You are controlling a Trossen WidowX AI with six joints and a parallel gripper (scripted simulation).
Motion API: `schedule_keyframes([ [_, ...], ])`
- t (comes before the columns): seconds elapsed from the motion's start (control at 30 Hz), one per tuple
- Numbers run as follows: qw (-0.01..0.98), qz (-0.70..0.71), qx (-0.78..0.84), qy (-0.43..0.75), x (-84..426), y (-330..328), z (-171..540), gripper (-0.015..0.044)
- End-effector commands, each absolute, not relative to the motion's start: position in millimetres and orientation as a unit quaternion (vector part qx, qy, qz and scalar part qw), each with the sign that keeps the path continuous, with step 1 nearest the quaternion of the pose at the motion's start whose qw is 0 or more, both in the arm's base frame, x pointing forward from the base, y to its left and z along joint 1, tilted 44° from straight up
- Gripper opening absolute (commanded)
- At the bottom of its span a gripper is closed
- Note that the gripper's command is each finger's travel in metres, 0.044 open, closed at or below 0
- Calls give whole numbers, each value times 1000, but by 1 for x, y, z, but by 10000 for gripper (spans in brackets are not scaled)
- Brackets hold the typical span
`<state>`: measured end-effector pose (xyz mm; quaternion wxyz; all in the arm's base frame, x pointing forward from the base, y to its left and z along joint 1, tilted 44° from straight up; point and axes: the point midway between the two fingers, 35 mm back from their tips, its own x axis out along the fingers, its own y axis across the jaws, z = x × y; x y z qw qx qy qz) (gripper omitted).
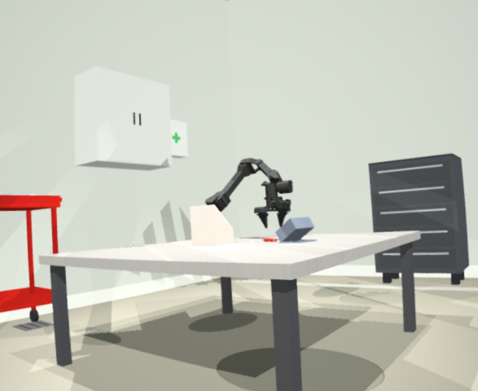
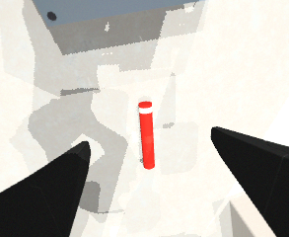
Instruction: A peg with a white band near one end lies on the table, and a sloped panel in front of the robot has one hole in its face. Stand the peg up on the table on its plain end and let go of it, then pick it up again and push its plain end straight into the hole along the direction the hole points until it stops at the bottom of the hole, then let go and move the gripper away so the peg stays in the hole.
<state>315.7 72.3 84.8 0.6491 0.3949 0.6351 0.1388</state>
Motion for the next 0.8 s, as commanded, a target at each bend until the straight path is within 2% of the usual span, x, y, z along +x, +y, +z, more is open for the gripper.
schedule_keyframes([
  [0.0, 644, 136, 397, 639, 316, 78, 76, 440],
  [0.77, 644, 138, 398, 639, 321, 103, 50, 440],
])
